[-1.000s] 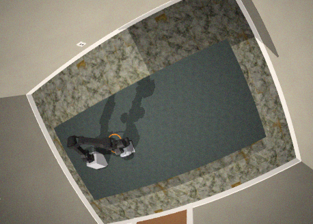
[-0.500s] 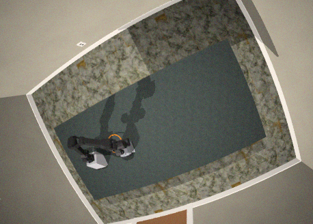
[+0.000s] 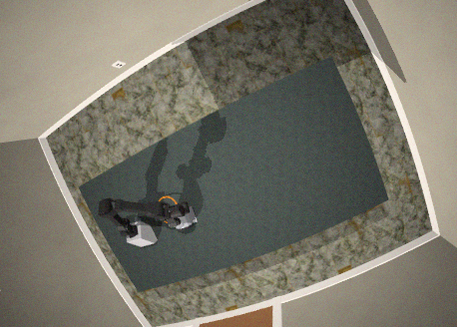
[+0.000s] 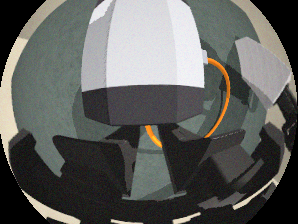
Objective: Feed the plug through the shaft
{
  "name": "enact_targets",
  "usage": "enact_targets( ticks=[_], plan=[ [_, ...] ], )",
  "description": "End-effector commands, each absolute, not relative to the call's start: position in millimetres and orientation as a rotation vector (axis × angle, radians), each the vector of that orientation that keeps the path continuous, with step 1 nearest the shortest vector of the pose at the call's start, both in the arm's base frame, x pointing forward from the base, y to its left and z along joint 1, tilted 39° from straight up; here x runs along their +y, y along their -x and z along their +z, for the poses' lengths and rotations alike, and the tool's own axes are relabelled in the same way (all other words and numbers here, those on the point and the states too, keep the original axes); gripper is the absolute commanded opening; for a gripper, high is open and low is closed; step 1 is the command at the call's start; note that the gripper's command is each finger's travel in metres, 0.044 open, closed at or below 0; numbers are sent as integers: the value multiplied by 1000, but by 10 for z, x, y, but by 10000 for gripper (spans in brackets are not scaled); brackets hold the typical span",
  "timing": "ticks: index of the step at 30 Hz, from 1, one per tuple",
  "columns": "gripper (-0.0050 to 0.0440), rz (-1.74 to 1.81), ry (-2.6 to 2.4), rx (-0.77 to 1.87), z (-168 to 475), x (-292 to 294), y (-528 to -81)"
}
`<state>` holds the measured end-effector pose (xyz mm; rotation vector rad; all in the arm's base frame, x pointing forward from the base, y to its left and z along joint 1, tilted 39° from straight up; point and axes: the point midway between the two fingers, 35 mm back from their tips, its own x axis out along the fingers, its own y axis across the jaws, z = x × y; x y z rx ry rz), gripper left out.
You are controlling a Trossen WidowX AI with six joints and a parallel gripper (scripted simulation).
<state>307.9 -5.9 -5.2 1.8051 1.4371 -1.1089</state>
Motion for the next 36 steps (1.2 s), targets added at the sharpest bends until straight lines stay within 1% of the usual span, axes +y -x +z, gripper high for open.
enact_targets(
  ticks=[1,2,3,6,30,34,36],
  plan=[
    [100,-1095,-1802,1424,174,-21,-3144],
    [100,-1095,-1802,1424,174,-21,-3144],
    [100,-1109,-1803,1439,34,-38,-3090],
    [100,-1095,-1801,1424,-13,7,-3107],
    [100,-1095,-1801,1424,-84,15,-3106],
    [73,-1084,-1801,1422,-61,13,-3118],
    [73,-1084,-1801,1422,-61,13,-3118]
  ],
)
